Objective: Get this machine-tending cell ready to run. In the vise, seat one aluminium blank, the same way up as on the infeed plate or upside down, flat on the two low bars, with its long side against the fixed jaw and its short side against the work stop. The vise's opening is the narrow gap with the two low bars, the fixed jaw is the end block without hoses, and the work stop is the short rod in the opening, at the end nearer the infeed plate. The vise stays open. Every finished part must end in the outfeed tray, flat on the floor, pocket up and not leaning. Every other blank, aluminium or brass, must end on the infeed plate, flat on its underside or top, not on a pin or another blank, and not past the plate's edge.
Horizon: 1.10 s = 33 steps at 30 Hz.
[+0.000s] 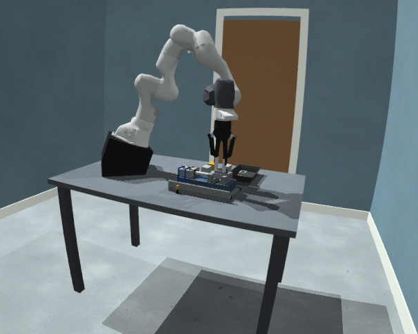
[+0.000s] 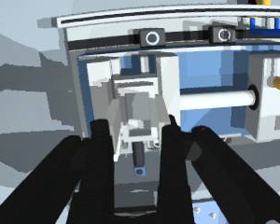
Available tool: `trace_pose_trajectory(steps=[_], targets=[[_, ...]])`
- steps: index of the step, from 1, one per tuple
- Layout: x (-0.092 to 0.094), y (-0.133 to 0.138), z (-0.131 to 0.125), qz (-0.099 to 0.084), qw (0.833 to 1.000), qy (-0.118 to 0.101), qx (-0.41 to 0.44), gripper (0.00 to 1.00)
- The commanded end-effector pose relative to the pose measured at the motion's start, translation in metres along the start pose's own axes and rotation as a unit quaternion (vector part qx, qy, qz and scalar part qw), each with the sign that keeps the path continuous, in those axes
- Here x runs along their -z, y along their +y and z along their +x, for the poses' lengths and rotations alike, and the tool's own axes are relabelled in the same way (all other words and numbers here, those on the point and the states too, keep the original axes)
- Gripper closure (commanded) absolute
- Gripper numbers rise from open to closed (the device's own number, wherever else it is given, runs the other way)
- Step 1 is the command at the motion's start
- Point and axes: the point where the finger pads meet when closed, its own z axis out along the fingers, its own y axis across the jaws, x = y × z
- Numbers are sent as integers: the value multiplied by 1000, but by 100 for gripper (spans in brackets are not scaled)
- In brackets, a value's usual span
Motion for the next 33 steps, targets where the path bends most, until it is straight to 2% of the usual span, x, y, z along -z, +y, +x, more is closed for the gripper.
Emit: trace_pose_trajectory(steps=[1,14,33], targets=[[0,-1,0,0,1000,1,-2,100],[7,-1,0,0,1000,1,-2,100],[37,-1,0,0,1000,1,-2,100]])
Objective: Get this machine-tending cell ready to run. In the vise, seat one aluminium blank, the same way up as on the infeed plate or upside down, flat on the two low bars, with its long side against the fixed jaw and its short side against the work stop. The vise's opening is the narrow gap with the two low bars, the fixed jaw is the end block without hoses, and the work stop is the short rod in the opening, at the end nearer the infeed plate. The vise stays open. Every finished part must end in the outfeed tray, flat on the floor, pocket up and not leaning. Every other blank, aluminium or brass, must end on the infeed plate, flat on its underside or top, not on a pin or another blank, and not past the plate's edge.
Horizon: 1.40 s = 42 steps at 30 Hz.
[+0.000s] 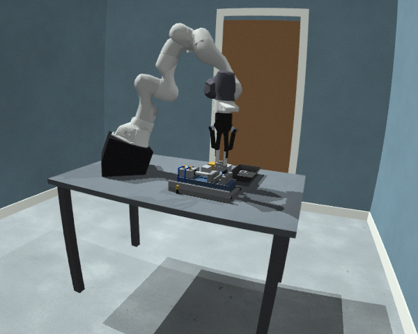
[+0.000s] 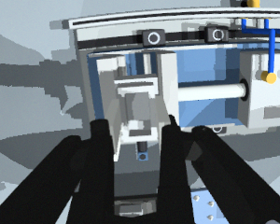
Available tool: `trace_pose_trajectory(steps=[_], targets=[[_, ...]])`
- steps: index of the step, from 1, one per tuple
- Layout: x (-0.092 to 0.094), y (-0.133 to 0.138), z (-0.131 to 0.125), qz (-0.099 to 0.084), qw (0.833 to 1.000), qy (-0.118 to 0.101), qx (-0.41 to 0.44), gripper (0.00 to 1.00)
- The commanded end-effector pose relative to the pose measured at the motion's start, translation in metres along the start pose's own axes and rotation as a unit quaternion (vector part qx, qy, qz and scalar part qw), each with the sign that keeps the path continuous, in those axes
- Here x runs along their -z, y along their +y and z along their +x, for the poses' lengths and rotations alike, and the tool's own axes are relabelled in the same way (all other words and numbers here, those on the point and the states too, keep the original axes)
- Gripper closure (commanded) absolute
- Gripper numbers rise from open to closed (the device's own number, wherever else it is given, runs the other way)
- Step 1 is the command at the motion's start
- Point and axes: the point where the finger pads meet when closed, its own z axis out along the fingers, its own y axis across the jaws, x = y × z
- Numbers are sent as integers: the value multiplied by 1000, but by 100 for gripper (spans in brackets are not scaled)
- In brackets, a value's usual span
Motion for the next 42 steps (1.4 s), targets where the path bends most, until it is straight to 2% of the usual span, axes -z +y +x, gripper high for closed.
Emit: trace_pose_trajectory(steps=[1,17,20,30,32,33,34,42], targets=[[5,2,0,-3,1000,-3,1,100],[12,2,0,-3,1000,-3,1,100],[12,-3,-11,-3,1000,-3,2,100],[12,-38,-127,-4,1000,-3,7,100],[12,-38,-127,-4,1000,-3,7,100],[12,-42,-154,-4,1000,-3,8,100],[12,-44,-168,-4,1000,-2,9,100],[13,-44,-266,-4,1000,-3,13,100]])
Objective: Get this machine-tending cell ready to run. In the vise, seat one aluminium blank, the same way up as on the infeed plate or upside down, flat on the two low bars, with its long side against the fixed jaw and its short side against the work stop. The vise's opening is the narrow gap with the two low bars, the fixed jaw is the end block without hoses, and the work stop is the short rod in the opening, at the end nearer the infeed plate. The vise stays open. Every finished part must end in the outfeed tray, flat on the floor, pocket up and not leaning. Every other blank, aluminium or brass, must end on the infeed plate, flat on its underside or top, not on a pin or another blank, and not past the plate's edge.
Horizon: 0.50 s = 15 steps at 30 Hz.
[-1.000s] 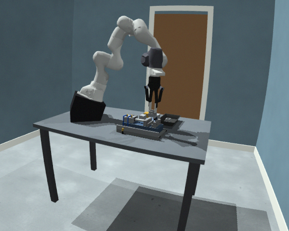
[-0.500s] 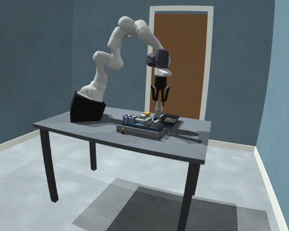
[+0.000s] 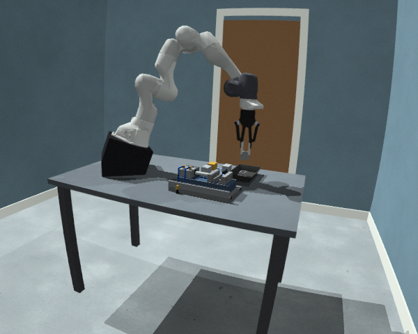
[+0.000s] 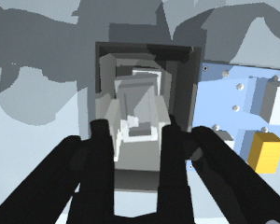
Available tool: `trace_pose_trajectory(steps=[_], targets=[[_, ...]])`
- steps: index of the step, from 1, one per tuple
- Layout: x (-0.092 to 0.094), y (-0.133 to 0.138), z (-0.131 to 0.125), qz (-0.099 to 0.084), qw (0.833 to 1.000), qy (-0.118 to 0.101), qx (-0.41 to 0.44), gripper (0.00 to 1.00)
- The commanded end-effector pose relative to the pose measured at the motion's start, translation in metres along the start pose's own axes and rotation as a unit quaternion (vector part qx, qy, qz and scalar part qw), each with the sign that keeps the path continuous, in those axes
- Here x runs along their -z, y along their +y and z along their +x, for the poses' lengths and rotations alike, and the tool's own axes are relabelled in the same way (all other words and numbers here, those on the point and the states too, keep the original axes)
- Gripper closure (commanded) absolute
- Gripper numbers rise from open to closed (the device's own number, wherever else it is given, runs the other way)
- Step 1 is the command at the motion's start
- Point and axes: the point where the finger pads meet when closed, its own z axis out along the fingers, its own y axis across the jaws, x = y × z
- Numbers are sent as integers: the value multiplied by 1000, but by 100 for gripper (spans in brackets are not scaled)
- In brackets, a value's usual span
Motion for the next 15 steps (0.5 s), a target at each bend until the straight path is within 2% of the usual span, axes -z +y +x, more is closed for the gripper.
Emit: trace_pose_trajectory(steps=[1,5,7,10,15], targets=[[1,-8,-41,-5,998,13,-68,100],[1,-8,-93,-4,998,13,-66,100],[1,-8,-93,-4,998,13,-66,100],[0,-7,-116,-4,998,13,-65,100],[0,-7,-118,-4,998,13,-65,100]])
